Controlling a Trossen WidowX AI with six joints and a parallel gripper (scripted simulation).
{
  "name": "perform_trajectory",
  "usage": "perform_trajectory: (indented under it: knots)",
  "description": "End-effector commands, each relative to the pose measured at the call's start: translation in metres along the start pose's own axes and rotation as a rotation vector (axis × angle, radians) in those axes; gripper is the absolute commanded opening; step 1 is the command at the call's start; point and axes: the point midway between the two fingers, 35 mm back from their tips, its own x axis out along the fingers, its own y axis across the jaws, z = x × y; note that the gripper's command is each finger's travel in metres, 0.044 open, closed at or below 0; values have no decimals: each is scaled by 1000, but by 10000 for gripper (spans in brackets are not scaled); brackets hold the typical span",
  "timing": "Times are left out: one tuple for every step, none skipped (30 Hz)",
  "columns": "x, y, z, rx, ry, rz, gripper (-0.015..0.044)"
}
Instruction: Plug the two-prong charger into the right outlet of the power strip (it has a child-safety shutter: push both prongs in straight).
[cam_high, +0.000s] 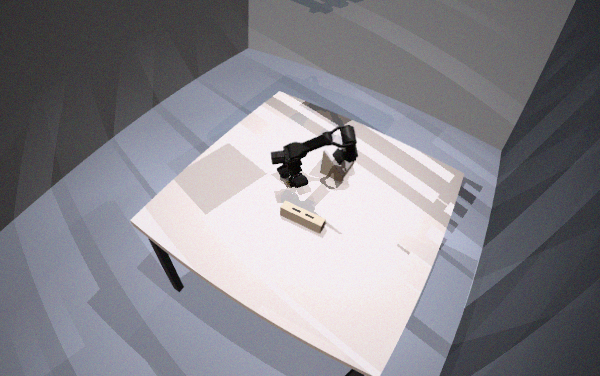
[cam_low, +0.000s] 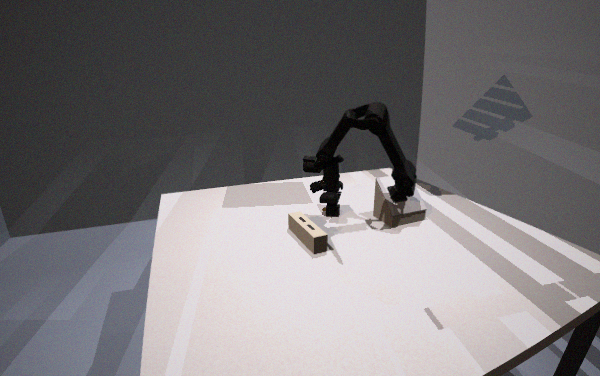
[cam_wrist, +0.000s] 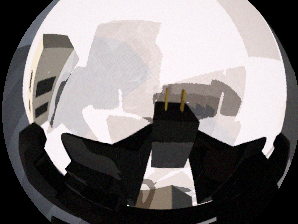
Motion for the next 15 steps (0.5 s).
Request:
perform_trajectory:
  knots:
    - [-7,0,0,-2,-1,-2,0]
    - [-11,0,0,-1,0,-2,0]
    - [-16,0,0,-1,0,-2,0]
    - [-21,0,-1,0,0,-2,0]
    - [-26,0,-1,1,1,-2,0]
    - [-31,-1,-2,2,1,-2,0]
    - [-37,-1,-3,3,2,-2,0]
    - [-42,-1,-4,3,3,-2,0]
    - [-48,-1,-5,4,3,-1,0]
    - [-52,-1,-6,5,4,-1,0]
    - [-55,0,-7,5,4,-1,0]
    - [-56,0,-7,5,5,-1,0]
    - [-56,0,-7,3,4,-1,0]
    - [-55,0,-7,0,4,-2,0]
    - [-55,1,-7,-5,4,-3,0]
